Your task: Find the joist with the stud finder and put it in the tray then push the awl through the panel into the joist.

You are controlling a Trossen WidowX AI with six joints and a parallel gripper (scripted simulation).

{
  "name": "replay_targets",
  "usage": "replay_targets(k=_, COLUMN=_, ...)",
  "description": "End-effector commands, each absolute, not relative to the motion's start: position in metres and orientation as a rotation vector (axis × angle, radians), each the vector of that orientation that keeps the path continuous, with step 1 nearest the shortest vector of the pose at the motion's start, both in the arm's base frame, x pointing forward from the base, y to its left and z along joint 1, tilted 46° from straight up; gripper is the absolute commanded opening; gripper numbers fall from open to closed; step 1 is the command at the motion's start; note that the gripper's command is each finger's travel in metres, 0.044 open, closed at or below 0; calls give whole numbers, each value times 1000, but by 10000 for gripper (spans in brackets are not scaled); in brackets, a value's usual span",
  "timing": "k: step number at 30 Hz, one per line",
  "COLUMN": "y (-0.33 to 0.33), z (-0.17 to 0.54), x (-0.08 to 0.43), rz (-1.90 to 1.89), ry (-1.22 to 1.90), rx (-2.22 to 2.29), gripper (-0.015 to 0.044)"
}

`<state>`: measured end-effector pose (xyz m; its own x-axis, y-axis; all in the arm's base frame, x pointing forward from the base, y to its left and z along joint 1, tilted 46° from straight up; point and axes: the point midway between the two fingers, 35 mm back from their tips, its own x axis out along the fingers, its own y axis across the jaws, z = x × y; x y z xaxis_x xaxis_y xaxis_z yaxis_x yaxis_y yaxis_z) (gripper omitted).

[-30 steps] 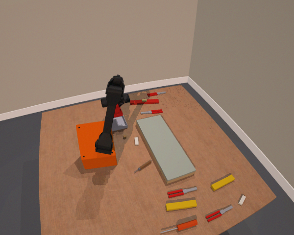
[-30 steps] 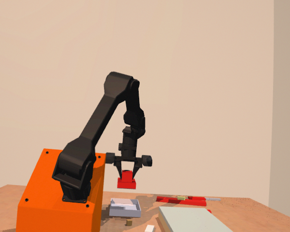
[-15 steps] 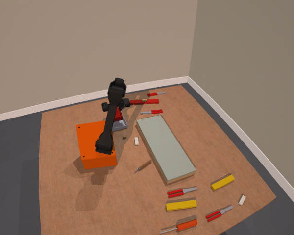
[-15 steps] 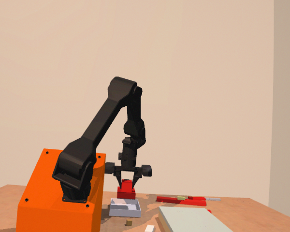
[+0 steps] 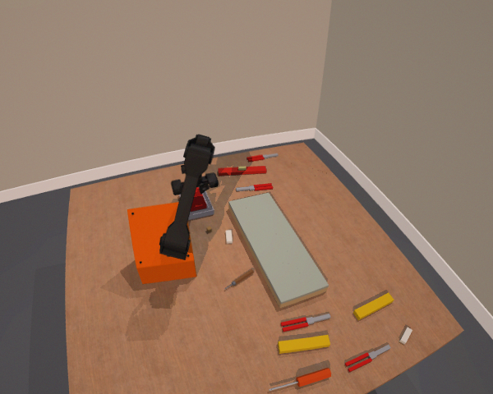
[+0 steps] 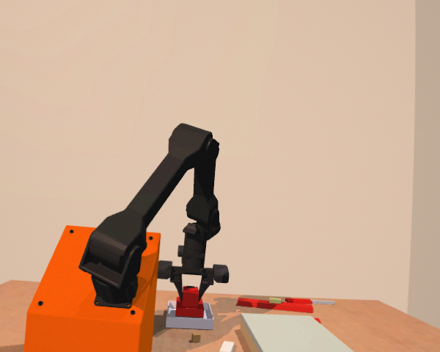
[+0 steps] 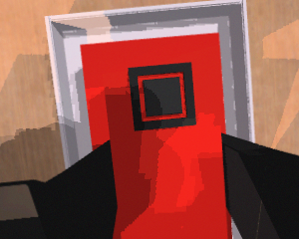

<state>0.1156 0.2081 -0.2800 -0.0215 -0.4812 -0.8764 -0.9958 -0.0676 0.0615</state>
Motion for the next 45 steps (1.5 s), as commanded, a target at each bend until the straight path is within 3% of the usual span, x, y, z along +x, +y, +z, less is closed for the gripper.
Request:
replay_targets(k=1, y=205, z=-283, x=116, rz=1026, ry=1559, rx=-1621, gripper=0)
replay_targets(k=13, y=196, z=-292, x=116, rz=1026, ry=1559, rx=-1621, gripper=0)
replay_targets(k=25, y=198, z=-291, x=116, rz=1023, ry=1563, rx=-1615, gripper=315)
replay_targets(k=30, y=226, z=-266, x=117, rz=1025, ry=1563, rx=-1614, gripper=440)
replay_targets(k=34, y=264, z=-225, x=115, rz=1027, ry=1564, rx=-1613, gripper=440)
replay_targets(k=38, y=257, z=-231, x=117, rz=1023, ry=1559, rx=-1619, gripper=440)
replay_targets(k=45, y=207, z=-161, x=206, rz=725, ry=1583, rx=-1448, gripper=440)
